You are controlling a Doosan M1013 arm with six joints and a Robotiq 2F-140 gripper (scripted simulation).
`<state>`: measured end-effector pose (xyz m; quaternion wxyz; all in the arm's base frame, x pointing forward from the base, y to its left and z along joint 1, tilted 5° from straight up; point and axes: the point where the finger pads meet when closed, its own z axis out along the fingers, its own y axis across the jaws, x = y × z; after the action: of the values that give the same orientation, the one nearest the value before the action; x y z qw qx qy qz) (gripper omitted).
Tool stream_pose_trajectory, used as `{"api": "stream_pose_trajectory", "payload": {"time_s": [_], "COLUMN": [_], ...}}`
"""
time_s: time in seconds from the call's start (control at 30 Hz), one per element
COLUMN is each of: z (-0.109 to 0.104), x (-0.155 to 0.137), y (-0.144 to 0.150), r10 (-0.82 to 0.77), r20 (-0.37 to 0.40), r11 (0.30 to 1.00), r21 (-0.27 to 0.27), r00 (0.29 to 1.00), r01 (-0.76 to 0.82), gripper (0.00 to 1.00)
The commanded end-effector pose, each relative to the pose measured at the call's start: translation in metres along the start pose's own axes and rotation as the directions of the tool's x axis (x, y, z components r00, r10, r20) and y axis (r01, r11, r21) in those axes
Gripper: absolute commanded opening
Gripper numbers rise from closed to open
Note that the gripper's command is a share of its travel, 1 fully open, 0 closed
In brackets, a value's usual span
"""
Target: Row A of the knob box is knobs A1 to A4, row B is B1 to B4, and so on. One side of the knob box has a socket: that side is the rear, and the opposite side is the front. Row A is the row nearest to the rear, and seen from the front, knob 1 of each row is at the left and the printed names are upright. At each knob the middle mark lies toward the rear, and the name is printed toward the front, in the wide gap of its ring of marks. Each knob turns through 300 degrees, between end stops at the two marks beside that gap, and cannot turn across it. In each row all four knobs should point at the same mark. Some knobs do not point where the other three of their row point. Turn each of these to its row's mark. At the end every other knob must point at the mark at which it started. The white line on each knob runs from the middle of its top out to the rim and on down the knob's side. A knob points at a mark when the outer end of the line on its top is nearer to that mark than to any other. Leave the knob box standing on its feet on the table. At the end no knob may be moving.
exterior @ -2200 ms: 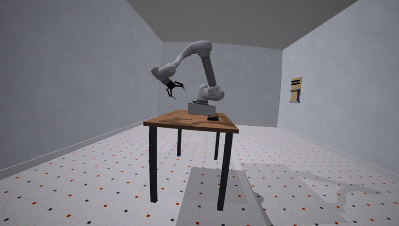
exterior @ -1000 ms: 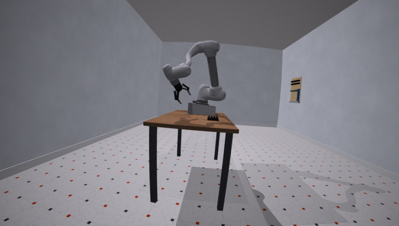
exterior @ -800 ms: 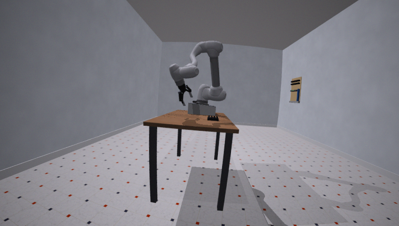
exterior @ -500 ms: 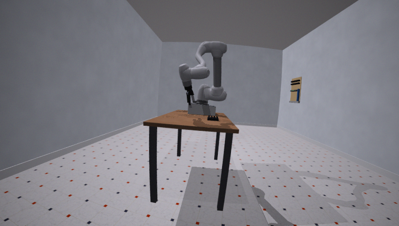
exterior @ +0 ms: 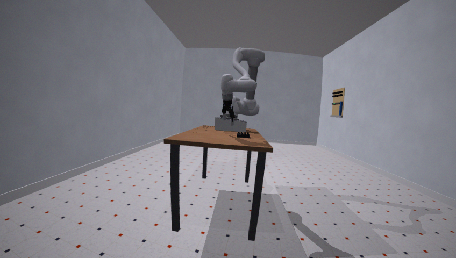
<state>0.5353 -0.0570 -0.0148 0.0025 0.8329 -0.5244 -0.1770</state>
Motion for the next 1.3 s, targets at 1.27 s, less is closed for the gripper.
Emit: {"api": "stream_pose_trajectory", "payload": {"time_s": [1.27], "z": [0.019], "x": [-0.097], "y": [-0.096], "r10": [-0.795], "r20": [-0.302], "r11": [0.568], "r21": [-0.064], "r00": [0.527], "r01": [0.82], "gripper": [1.0]}}
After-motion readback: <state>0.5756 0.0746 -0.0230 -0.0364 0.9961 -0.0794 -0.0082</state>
